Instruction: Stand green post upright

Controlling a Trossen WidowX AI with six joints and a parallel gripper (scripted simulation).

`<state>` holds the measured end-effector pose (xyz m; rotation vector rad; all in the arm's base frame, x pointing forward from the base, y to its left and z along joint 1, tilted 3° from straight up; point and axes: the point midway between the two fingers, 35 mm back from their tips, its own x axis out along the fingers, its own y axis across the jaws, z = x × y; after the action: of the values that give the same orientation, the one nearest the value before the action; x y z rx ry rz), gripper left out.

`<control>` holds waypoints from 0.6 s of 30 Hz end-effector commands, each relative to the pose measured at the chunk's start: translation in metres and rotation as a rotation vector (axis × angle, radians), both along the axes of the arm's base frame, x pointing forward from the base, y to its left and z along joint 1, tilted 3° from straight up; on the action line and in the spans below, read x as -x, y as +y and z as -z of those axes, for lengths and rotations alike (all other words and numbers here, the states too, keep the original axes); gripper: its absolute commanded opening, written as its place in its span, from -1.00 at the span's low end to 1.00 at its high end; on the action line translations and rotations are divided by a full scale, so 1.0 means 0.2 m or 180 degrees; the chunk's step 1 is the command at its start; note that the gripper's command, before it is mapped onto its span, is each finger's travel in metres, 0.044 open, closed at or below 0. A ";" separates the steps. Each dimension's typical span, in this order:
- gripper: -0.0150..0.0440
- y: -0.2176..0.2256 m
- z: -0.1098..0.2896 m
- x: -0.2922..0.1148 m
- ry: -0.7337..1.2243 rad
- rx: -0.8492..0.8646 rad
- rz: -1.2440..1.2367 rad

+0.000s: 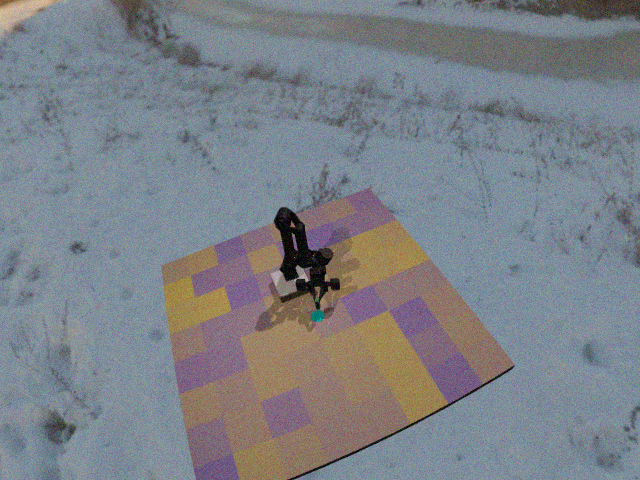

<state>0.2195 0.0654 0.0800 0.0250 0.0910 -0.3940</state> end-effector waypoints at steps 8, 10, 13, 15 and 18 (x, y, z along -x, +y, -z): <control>-0.42 -0.01 0.06 0.01 0.0004 0.0023 0.0036; -0.42 -0.01 0.07 0.01 0.0006 0.0030 0.0041; -0.42 -0.01 0.09 0.01 0.0009 0.0040 0.0048; -0.42 -0.01 0.10 0.01 0.0011 0.0047 0.0053; -0.42 -0.02 0.12 0.01 0.0014 0.0057 0.0060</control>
<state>0.2177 0.0636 0.0593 0.0058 0.0937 -0.4085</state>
